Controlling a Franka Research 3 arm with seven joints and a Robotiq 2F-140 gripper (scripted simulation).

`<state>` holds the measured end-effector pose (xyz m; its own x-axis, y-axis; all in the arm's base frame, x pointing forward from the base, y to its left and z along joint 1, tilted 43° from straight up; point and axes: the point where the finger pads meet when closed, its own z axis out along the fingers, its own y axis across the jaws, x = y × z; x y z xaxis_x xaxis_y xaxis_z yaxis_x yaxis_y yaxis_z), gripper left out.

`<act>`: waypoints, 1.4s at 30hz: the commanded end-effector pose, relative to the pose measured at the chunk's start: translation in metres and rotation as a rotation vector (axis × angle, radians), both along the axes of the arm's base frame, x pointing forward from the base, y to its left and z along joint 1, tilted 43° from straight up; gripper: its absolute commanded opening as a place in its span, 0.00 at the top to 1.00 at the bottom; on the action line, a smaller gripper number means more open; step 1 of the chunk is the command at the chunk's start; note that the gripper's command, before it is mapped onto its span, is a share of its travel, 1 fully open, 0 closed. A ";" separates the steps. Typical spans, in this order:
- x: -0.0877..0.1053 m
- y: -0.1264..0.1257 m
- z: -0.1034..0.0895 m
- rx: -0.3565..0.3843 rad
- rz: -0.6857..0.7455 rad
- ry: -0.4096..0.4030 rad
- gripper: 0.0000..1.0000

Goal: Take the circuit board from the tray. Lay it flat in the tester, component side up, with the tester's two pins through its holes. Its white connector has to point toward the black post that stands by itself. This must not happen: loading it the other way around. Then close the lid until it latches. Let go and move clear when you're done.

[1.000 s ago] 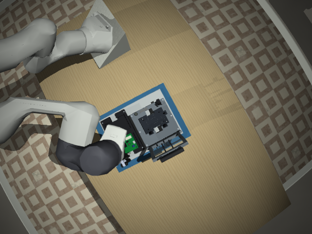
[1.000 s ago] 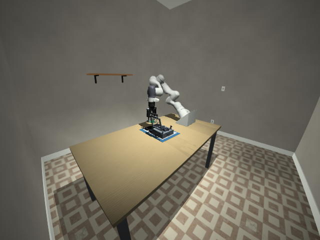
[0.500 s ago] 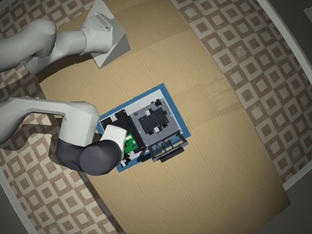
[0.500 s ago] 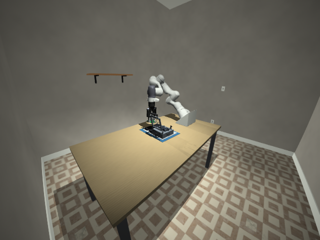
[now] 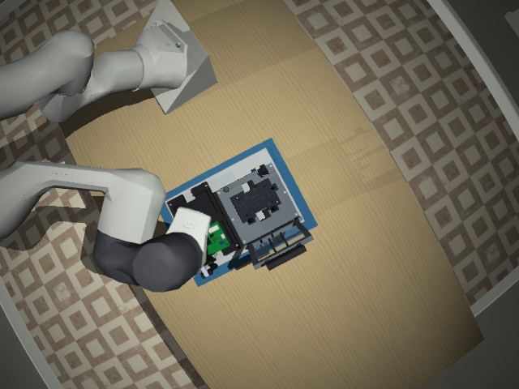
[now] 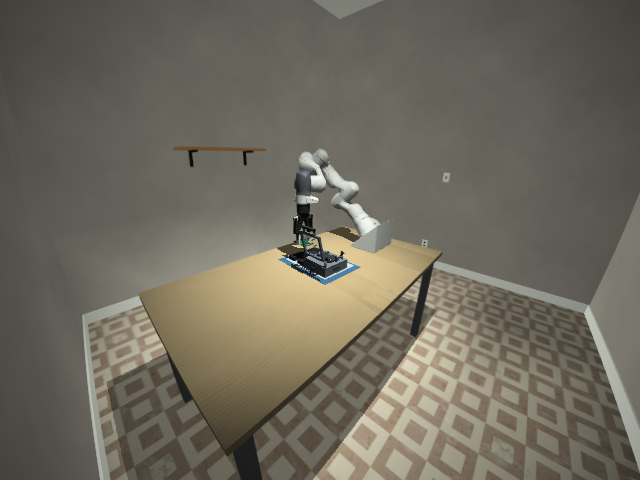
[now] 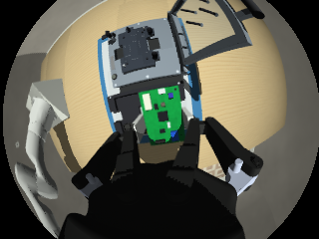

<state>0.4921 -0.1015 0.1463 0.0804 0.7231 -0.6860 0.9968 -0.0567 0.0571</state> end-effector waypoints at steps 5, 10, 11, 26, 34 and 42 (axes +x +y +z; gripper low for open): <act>0.000 0.000 0.001 0.001 -0.002 0.001 0.54; 0.000 0.000 0.000 0.001 -0.002 0.001 0.54; 0.000 0.001 0.000 0.001 -0.002 0.001 0.54; -0.003 0.015 -0.011 0.001 -0.002 0.001 0.54; -0.006 0.032 -0.025 0.001 -0.002 0.001 0.54; -0.009 0.048 -0.038 0.001 -0.002 0.001 0.54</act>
